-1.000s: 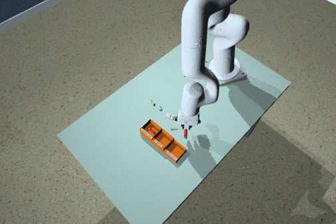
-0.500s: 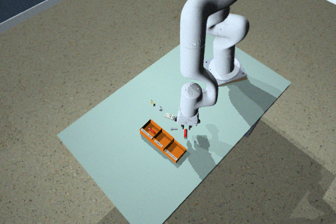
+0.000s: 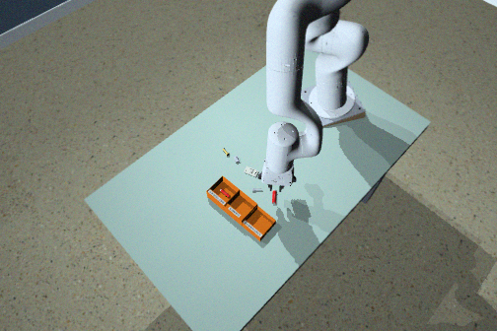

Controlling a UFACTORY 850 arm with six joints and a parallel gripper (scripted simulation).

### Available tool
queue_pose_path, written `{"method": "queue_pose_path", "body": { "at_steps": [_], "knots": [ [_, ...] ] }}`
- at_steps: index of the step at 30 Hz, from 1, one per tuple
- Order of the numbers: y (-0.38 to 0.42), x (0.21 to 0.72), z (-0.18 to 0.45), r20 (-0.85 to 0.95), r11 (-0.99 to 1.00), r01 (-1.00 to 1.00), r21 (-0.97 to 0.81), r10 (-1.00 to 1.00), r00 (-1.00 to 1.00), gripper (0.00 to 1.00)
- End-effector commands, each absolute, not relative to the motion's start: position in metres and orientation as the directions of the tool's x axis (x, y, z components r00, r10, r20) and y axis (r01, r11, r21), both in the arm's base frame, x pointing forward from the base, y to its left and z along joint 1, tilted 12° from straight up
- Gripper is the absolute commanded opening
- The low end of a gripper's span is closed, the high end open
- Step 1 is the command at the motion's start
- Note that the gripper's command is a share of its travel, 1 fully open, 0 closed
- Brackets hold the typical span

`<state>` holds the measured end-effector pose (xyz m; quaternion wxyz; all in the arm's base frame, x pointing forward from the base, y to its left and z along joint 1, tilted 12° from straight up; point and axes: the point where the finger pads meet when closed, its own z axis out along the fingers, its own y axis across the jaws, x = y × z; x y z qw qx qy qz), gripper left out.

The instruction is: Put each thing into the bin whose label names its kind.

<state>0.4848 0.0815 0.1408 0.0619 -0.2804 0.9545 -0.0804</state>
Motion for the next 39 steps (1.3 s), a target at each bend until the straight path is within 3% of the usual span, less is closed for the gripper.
{"method": "queue_pose_path", "body": {
  "at_steps": [1,17,39],
  "knots": [
    [0.081,0.487,0.134,-0.074,0.830,-0.525,-0.188,-0.545,-0.835,0.28],
    [0.074,0.496,0.081,-0.074,0.830,-0.525,-0.188,-0.545,-0.835,0.28],
    [0.073,0.498,0.069,-0.074,0.830,-0.525,-0.188,-0.545,-0.835,0.28]
  ]
}}
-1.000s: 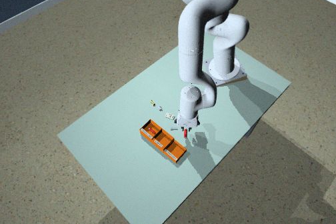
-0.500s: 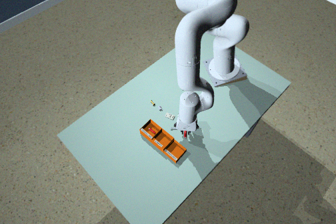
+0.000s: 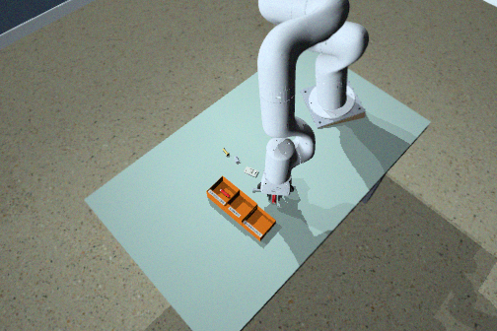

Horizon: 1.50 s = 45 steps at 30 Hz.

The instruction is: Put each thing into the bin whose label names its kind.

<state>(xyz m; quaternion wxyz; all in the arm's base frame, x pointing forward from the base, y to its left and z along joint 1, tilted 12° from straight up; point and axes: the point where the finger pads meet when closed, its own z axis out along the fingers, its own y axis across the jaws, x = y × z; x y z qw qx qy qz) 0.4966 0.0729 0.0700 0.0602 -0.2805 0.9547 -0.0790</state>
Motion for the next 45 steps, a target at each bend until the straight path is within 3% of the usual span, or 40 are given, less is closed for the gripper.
{"method": "queue_pose_path", "body": {
  "at_steps": [1,11,12,45],
  "knots": [
    [0.0730,0.4975,0.0688,-0.074,0.830,-0.525,-0.188,-0.545,-0.835,0.28],
    [0.0730,0.4974,0.0688,-0.074,0.830,-0.525,-0.188,-0.545,-0.835,0.28],
    [0.0730,0.4975,0.0689,-0.074,0.830,-0.525,-0.188,-0.545,-0.835,0.00],
    [0.0738,0.4963,0.0753,-0.074,0.830,-0.525,-0.188,-0.545,-0.835,0.00]
  ]
}}
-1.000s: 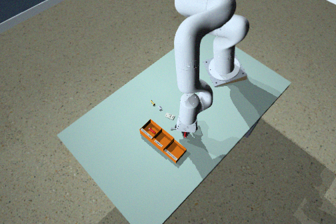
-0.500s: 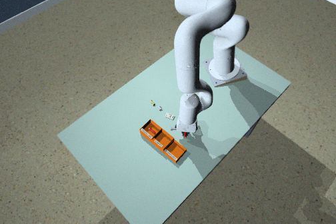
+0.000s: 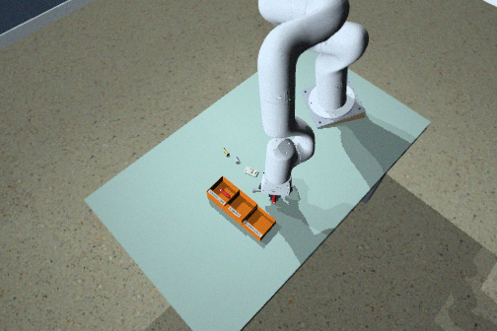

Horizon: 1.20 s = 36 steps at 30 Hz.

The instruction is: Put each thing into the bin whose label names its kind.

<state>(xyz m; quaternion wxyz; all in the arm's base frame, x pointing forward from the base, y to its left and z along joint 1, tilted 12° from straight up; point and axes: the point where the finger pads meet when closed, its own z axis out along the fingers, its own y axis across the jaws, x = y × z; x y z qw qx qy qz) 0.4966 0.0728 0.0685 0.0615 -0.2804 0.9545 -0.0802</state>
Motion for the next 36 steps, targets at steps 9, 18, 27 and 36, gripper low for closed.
{"method": "queue_pose_path", "body": {
  "at_steps": [9,18,27,36],
  "knots": [
    [0.077,0.492,0.101,-0.074,0.830,-0.525,-0.188,-0.545,-0.835,0.00],
    [0.080,0.488,0.128,-0.074,0.830,-0.525,-0.188,-0.545,-0.835,0.00],
    [0.080,0.488,0.128,-0.074,0.830,-0.525,-0.188,-0.545,-0.835,0.00],
    [0.080,0.488,0.128,-0.074,0.830,-0.525,-0.188,-0.545,-0.835,0.00]
  ]
}}
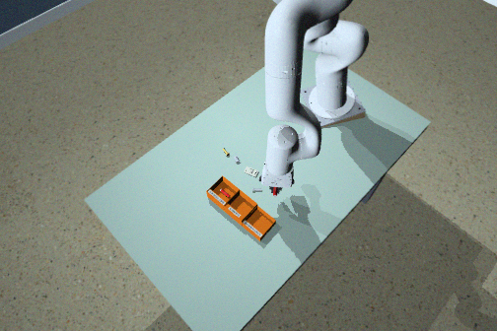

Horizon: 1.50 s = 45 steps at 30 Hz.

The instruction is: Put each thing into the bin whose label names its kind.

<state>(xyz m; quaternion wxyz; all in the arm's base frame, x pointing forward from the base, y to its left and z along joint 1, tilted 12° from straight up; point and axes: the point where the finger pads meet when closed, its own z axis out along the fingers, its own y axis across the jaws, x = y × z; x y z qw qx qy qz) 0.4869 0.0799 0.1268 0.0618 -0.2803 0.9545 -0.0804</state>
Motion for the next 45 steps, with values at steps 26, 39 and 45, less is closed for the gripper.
{"method": "queue_pose_path", "body": {
  "at_steps": [26,39,45],
  "knots": [
    [0.003,0.540,0.152,-0.074,0.830,-0.525,-0.189,-0.545,-0.835,0.00],
    [-0.053,0.579,0.166,-0.140,0.970,-0.191,-0.152,-0.212,-0.967,0.00],
    [-0.065,0.587,0.169,-0.162,0.991,-0.041,-0.129,-0.062,-0.985,0.00]
  ]
}}
